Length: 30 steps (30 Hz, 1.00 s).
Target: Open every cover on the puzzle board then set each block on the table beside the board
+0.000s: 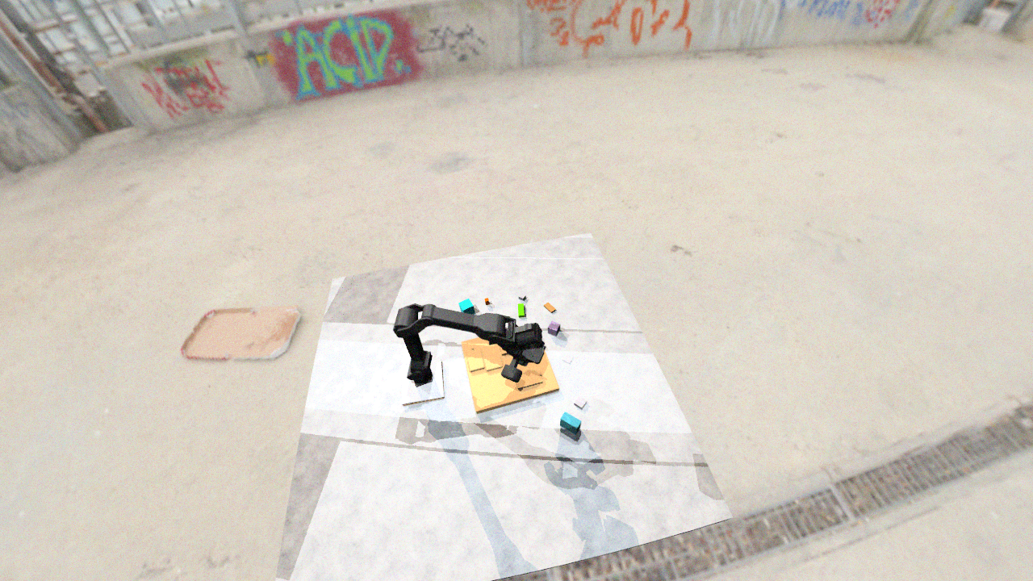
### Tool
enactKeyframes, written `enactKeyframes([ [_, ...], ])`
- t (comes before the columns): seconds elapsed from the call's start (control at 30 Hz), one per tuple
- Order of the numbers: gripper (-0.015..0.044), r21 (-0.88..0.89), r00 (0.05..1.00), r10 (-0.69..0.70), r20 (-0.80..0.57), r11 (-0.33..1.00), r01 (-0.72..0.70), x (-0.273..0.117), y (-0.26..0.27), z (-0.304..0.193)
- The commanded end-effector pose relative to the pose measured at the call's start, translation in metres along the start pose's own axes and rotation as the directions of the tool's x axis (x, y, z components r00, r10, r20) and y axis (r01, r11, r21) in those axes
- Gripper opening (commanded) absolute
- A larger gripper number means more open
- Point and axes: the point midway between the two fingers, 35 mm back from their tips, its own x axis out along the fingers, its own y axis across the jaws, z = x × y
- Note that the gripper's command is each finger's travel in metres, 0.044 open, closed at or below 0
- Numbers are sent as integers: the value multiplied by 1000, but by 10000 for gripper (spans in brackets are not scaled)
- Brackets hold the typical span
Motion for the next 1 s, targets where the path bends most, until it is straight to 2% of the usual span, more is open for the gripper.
enactKeyframes([
  [0.0,0,-71,999,-20,-39,997,18,3,7,-18],
  [0.5,0,-394,973,-133,-190,918,48,9,30,-95],
  [0.97,0,-694,919,-287,-272,720,19,2,34,-168],
])
